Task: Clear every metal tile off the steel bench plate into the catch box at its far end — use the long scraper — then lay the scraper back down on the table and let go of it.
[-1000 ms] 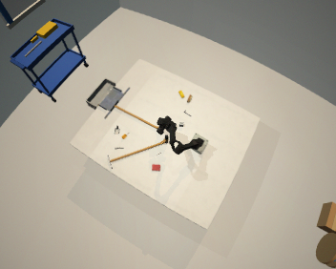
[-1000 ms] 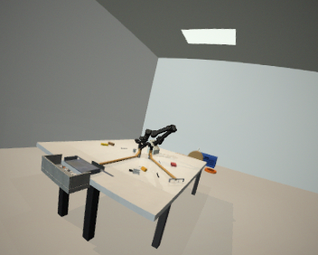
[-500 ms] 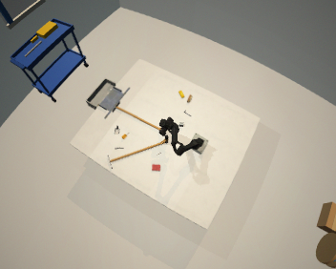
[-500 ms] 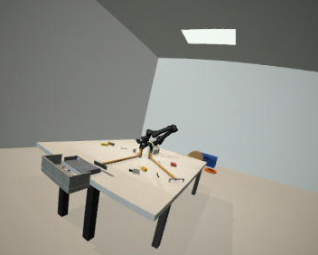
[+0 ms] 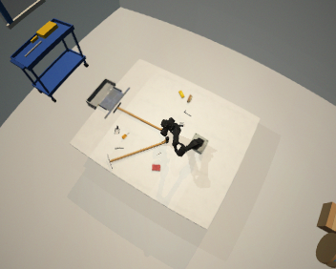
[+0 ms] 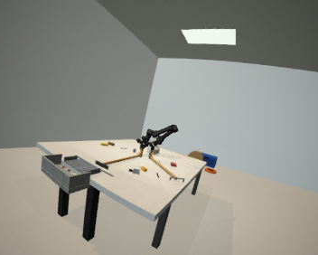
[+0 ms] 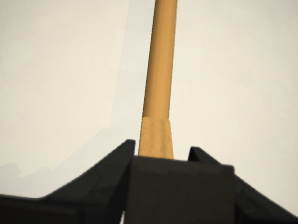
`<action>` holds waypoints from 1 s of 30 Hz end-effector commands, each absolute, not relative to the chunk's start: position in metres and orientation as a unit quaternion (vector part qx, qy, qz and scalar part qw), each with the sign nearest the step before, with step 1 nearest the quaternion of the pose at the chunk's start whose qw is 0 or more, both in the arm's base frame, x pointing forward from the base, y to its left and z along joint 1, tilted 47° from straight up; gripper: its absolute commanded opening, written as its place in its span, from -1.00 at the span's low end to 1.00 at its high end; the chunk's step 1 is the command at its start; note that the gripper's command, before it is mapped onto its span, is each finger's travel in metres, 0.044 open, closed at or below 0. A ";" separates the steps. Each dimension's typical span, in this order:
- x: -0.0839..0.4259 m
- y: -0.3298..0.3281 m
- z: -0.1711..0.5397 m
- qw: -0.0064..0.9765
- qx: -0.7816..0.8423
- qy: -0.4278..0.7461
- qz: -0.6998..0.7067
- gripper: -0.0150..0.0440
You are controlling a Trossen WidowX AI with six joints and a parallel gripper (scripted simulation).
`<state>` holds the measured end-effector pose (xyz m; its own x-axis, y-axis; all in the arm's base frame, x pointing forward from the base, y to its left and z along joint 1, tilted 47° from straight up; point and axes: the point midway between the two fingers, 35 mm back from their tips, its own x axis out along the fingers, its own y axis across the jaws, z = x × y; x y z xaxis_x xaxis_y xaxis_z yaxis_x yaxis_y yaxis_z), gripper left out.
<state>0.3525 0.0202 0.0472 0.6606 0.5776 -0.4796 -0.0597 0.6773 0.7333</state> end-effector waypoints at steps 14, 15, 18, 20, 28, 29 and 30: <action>0.348 0.005 0.031 0.840 0.355 0.368 0.182 -0.49; 0.347 0.004 0.030 0.840 0.355 0.368 0.182 -0.49; 0.347 0.002 0.027 0.840 0.356 0.369 0.180 -0.49; 0.346 0.000 0.025 0.839 0.356 0.369 0.180 -0.49; 0.345 -0.004 0.020 0.839 0.357 0.370 0.177 -0.49; 0.345 -0.005 0.019 0.839 0.357 0.370 0.176 -0.49; 0.345 -0.006 0.018 0.839 0.357 0.370 0.176 -0.49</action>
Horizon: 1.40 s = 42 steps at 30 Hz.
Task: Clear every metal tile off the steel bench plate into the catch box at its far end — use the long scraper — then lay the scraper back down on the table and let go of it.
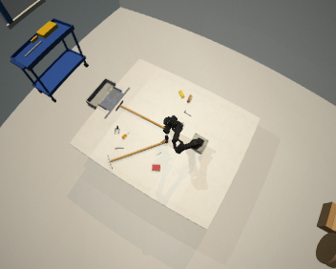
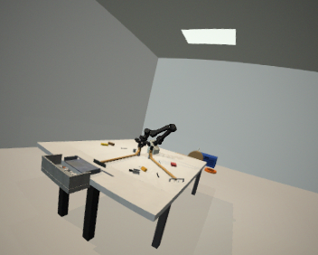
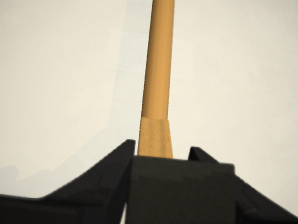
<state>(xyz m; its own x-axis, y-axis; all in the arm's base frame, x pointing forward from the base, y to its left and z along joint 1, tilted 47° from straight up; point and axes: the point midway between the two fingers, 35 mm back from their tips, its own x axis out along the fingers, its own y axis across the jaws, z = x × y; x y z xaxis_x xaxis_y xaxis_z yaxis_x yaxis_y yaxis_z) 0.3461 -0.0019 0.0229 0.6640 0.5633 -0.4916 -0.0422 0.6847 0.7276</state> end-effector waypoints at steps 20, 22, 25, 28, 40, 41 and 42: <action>0.373 -0.011 0.016 0.840 0.359 0.368 0.172 -0.49; 0.376 -0.012 0.016 0.841 0.359 0.368 0.172 -0.49; 0.380 -0.012 0.016 0.841 0.359 0.367 0.171 -0.49; 0.385 -0.013 0.016 0.841 0.359 0.367 0.170 -0.49; 0.403 -0.011 0.017 0.842 0.360 0.365 0.168 -0.49; 0.405 -0.011 0.018 0.842 0.361 0.365 0.168 -0.49; 0.406 -0.010 0.019 0.842 0.361 0.365 0.167 -0.49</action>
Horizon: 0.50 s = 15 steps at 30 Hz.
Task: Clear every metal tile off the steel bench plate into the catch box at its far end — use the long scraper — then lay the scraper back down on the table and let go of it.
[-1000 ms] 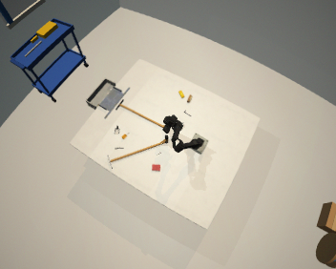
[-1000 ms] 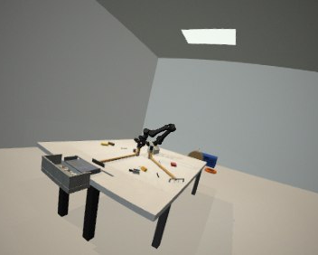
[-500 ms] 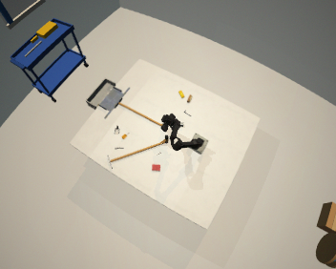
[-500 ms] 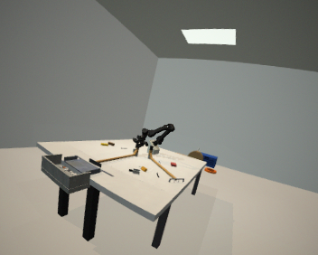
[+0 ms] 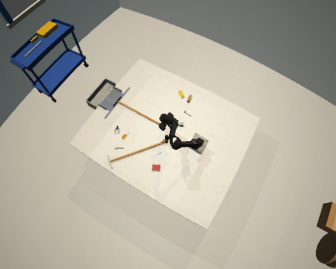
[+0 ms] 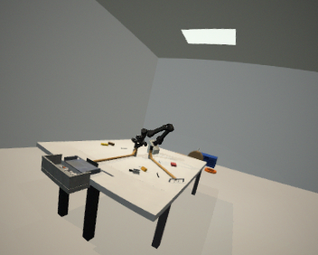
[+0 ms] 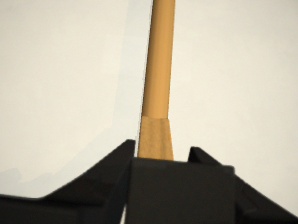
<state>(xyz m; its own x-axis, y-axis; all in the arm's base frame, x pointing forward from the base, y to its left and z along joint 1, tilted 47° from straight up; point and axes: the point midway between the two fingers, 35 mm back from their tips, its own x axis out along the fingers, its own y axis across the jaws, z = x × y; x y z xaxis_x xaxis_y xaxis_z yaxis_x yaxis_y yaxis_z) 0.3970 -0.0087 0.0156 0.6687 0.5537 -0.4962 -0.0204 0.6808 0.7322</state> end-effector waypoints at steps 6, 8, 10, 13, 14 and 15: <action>0.412 -0.010 0.019 0.842 0.361 0.365 0.167 -0.49; 0.415 -0.010 0.020 0.842 0.361 0.365 0.167 -0.49; 0.419 -0.010 0.020 0.842 0.361 0.365 0.167 -0.49; 0.424 -0.009 0.021 0.842 0.361 0.364 0.167 -0.49; 0.426 -0.009 0.022 0.842 0.361 0.364 0.167 -0.49; 0.427 -0.009 0.022 0.842 0.361 0.364 0.168 -0.49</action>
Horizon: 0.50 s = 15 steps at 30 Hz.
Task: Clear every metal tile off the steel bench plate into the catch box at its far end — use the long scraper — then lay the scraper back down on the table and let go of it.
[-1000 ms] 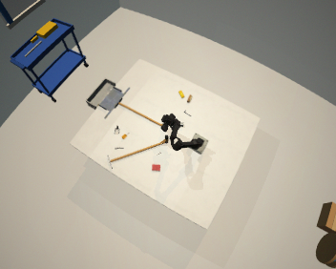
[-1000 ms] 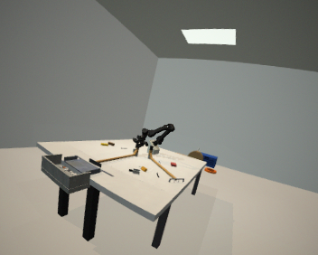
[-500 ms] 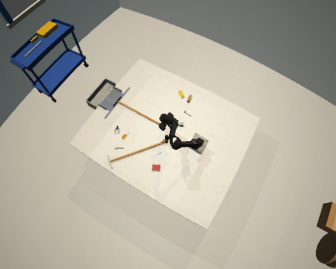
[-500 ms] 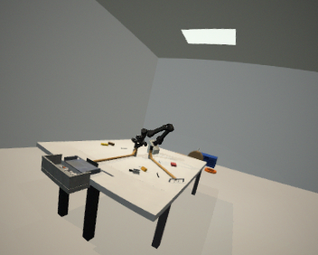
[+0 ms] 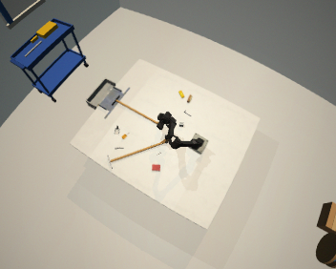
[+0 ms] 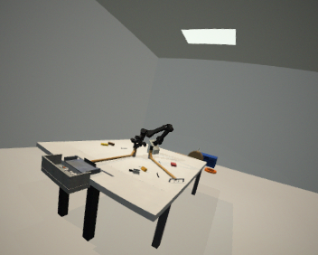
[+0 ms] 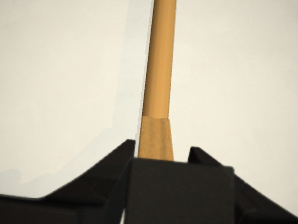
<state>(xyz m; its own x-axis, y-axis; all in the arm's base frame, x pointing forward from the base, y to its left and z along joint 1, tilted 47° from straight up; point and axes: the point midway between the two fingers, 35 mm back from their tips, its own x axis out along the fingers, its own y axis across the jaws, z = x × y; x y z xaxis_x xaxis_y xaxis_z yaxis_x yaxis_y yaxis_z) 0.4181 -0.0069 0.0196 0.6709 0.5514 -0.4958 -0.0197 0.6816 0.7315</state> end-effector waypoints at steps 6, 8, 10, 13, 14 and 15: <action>0.438 -0.008 0.024 0.842 0.361 0.364 0.168 -0.49; 0.441 -0.007 0.025 0.842 0.361 0.364 0.168 -0.49; 0.445 -0.006 0.026 0.842 0.361 0.364 0.168 -0.49; 0.447 -0.006 0.027 0.842 0.361 0.364 0.168 -0.49; 0.447 -0.006 0.027 0.842 0.361 0.364 0.168 -0.49; 0.449 -0.006 0.027 0.842 0.361 0.364 0.168 -0.49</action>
